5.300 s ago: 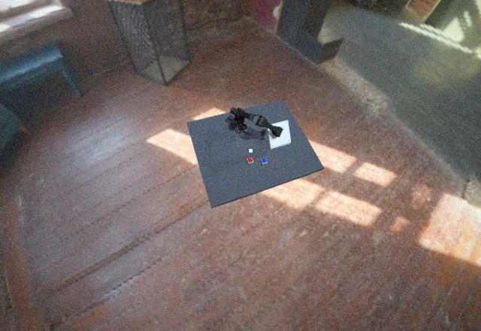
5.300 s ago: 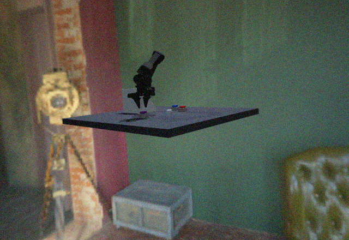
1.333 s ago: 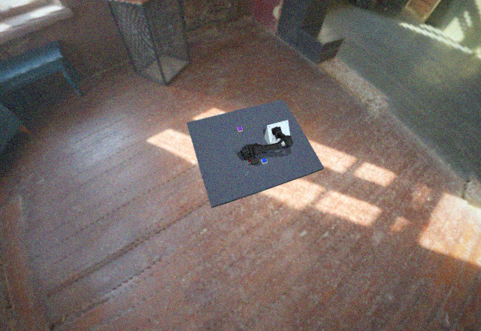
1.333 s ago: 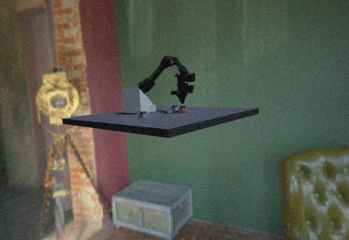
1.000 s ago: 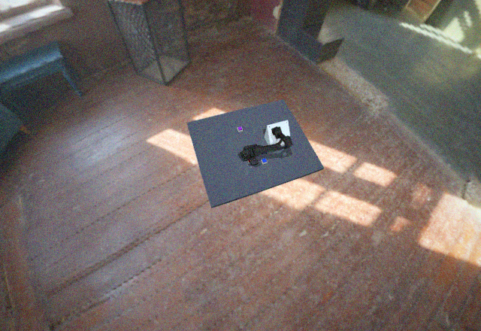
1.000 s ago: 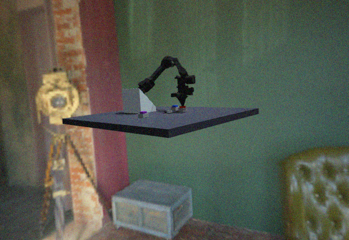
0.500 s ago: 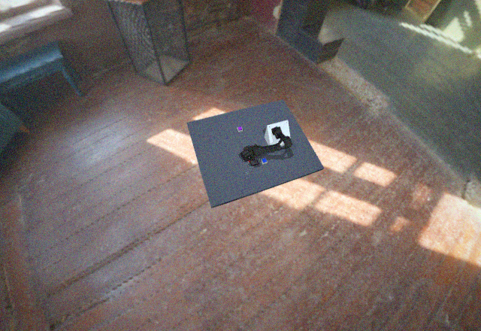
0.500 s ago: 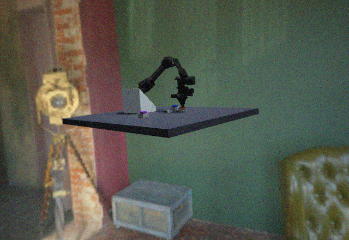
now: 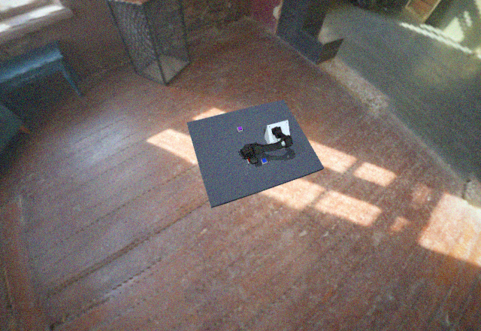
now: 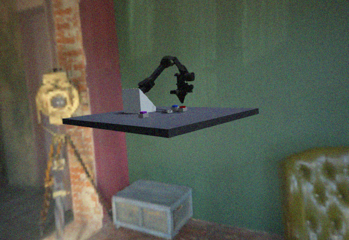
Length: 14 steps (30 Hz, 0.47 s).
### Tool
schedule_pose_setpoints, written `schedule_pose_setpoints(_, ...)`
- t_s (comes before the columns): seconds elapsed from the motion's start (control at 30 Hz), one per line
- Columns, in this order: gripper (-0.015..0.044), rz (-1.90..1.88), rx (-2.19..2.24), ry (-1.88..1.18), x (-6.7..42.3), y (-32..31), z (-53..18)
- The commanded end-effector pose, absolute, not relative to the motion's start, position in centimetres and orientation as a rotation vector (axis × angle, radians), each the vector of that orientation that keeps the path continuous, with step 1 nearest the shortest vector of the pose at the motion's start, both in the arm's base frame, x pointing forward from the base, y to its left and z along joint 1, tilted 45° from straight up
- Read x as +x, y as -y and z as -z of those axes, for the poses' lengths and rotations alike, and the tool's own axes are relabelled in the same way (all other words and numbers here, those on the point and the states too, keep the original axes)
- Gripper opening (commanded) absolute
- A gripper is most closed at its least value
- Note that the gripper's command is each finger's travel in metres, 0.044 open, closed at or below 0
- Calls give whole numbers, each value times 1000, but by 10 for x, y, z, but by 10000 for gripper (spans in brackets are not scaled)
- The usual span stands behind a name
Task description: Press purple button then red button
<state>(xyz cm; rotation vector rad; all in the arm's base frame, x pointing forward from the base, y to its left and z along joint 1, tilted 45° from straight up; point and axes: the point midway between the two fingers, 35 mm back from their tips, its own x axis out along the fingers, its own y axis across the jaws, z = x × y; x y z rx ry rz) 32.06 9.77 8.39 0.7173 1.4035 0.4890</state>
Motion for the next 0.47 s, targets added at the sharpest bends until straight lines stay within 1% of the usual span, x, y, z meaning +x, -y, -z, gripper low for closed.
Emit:
schedule_pose_setpoints(0.0, 46, -501, 711, -1403, 318, -96, -91)
schedule_pose_setpoints(0.07, 99, -501, 711, -1403, 309, -95, -105)
schedule_pose_setpoints(0.27, 256, -500, 712, -1405, 259, -90, -158)
schedule_pose_setpoints(0.4, 361, -500, 712, -1405, 257, -90, -159)
schedule_pose_setpoints(0.43, 361, -500, 712, -1405, 257, -90, -159)
